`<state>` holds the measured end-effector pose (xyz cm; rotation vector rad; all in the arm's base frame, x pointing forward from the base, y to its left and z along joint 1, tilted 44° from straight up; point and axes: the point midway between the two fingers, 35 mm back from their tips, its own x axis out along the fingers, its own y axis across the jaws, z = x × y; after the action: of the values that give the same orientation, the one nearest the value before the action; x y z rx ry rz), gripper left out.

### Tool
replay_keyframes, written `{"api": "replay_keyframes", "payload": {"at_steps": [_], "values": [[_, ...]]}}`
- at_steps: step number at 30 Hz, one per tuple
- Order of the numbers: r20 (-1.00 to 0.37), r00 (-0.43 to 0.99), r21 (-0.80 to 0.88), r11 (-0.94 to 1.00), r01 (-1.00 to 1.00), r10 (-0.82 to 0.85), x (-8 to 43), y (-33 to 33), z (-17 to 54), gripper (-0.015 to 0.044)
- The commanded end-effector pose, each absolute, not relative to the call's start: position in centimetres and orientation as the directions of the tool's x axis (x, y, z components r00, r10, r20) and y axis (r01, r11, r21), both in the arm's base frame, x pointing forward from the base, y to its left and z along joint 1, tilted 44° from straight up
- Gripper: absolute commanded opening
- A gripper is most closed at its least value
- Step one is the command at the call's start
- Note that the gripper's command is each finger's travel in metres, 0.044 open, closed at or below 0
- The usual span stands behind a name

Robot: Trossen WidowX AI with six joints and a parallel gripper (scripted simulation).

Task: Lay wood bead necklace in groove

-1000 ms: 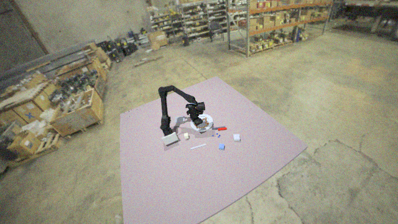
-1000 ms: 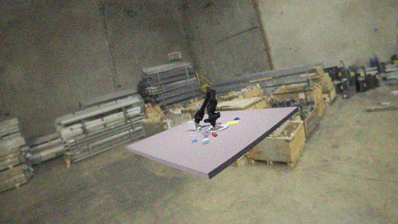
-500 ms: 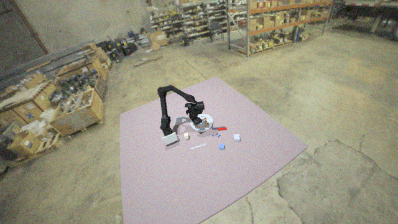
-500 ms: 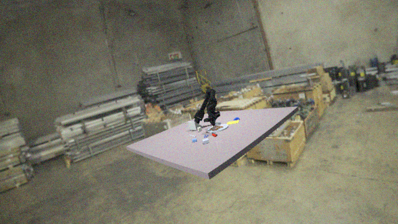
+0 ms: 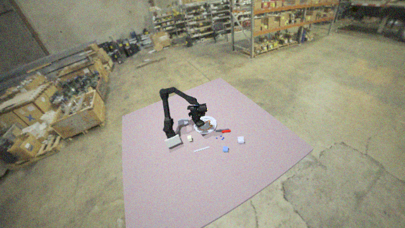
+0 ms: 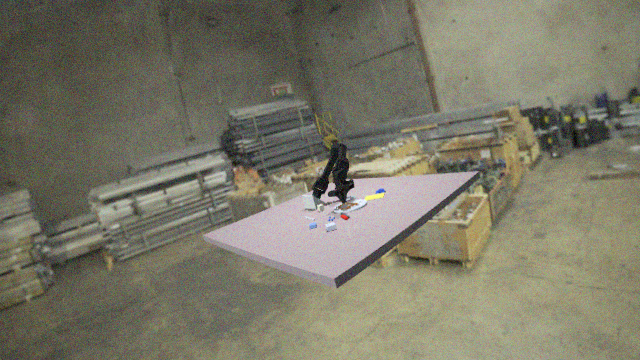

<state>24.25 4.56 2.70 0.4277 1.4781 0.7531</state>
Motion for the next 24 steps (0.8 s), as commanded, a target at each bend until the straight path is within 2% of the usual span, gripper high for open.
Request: {"api": "replay_keyframes", "payload": {"at_steps": [1,16,24], "values": [[-0.73,-0.07,0.679,0.709,-0.19,0.68,24.27,4.52,2.71,0.0053],[-0.727,-0.072,0.683,0.707,-0.185,0.683,24.2,4.4,2.87,0.044],[-0.726,-0.072,0.684,0.706,-0.185,0.684,24.23,4.17,3.11,0.044]]}}
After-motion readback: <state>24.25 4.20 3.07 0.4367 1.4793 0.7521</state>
